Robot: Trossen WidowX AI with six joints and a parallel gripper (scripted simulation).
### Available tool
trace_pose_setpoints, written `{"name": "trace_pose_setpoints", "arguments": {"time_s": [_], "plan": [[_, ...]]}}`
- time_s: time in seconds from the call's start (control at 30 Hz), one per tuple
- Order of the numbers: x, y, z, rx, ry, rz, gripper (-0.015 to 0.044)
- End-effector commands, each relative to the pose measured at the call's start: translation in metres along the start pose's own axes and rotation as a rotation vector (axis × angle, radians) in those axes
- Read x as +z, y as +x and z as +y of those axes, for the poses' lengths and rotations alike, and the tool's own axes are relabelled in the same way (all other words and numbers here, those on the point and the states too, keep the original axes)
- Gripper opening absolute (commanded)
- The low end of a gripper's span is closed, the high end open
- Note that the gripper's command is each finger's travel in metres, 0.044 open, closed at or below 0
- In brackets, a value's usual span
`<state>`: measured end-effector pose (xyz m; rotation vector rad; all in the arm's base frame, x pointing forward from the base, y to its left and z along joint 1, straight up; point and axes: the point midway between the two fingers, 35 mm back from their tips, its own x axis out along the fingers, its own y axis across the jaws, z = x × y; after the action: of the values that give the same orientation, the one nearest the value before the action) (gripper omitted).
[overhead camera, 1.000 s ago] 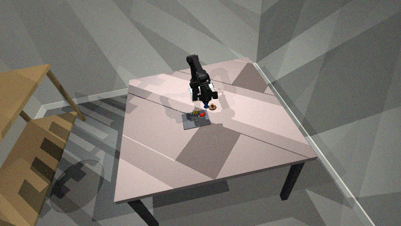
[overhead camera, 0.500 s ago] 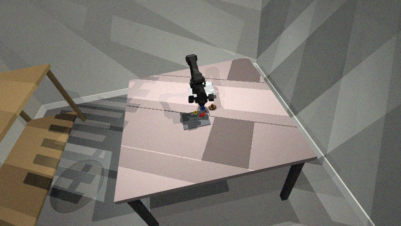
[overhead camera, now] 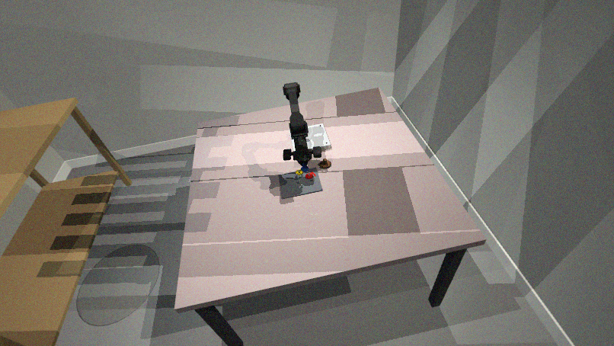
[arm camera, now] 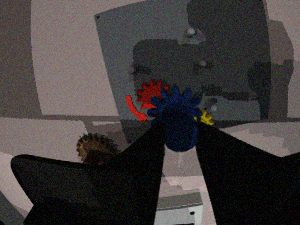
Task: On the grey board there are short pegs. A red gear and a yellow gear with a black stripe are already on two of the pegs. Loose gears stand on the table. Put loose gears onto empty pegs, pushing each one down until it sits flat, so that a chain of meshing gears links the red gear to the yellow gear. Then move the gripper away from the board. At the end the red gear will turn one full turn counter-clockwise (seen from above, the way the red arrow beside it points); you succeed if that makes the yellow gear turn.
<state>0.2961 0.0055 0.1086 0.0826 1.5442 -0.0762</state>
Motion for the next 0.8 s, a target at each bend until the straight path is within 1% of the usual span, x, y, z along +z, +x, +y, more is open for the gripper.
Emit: {"name": "trace_pose_setpoints", "arguments": {"time_s": [0.0, 0.27, 0.77], "plan": [[-0.002, 0.003, -0.007, -0.002, -0.005, -0.006, 0.0000], [-0.007, 0.013, -0.021, -0.004, -0.006, -0.006, 0.0000], [-0.008, 0.012, -0.021, -0.004, -0.006, -0.006, 0.0000]]}}
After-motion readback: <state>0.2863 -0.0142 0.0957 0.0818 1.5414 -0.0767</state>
